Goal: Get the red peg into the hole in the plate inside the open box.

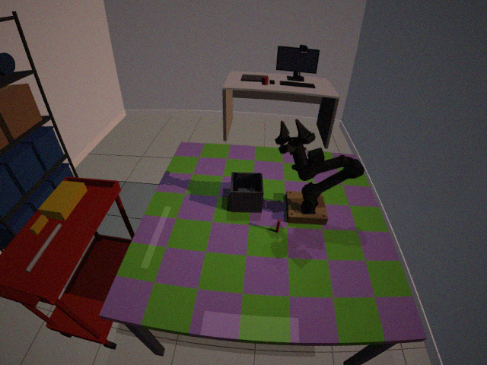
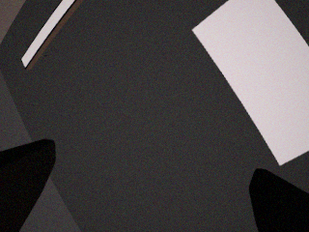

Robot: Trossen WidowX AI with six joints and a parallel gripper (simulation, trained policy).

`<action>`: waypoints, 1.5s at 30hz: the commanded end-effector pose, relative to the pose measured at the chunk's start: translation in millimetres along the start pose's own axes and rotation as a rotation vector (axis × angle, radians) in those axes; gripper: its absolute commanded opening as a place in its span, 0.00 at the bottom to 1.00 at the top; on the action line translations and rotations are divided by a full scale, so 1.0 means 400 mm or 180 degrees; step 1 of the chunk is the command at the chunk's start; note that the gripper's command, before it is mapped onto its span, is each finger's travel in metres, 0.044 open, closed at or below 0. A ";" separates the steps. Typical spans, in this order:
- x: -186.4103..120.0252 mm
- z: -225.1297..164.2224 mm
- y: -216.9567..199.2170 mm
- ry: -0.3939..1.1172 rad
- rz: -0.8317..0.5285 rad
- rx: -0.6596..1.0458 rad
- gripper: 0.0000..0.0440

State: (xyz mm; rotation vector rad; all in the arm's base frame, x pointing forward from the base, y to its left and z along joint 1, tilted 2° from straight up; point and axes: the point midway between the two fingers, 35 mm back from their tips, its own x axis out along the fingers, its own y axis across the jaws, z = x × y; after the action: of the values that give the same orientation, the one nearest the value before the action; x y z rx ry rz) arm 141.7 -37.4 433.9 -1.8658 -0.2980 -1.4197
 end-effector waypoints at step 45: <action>0.050 0.287 0.164 -0.0272 0.2367 0.4297 1.00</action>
State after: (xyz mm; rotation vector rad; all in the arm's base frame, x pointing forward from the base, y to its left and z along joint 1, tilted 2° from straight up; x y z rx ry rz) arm 264.7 -13.3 414.6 -0.8061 -0.4135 -0.4086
